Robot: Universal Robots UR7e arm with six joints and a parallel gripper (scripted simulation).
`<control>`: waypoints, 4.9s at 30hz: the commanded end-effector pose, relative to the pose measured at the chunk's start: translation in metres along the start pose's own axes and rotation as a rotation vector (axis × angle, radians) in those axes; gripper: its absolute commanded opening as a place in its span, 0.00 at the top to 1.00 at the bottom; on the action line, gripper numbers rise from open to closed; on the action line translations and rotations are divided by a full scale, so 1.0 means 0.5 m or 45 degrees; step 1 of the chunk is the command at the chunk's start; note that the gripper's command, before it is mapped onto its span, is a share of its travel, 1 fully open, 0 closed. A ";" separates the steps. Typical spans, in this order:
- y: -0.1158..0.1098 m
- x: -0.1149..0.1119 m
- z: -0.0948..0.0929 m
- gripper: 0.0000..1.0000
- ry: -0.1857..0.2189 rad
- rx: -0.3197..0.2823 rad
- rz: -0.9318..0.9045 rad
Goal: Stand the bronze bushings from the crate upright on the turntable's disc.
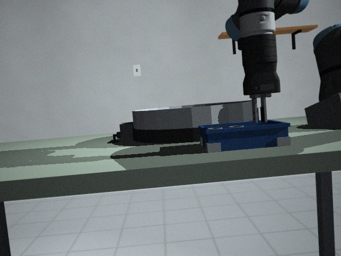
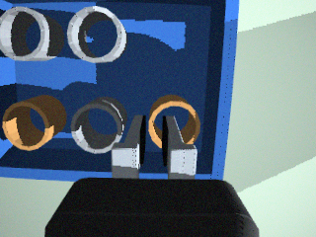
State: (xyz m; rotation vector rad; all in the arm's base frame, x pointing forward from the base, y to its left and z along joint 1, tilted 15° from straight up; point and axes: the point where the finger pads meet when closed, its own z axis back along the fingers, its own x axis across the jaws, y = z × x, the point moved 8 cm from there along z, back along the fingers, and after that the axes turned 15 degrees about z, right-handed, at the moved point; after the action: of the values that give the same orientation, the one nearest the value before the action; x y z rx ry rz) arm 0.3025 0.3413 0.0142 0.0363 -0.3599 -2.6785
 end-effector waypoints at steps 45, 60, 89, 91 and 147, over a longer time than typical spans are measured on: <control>0.000 -0.001 -0.013 0.64 0.002 -0.001 0.000; 0.000 -0.001 -0.013 0.64 0.002 -0.001 0.000; 0.000 -0.001 -0.055 0.64 0.002 -0.001 0.000; 0.000 -0.001 -0.058 0.64 0.002 -0.001 0.000; 0.000 -0.001 -0.061 1.00 0.002 -0.001 0.000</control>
State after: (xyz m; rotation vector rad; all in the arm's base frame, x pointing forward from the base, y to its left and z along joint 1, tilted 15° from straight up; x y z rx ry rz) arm 0.3051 0.3338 -0.0157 0.0364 -0.3598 -2.6785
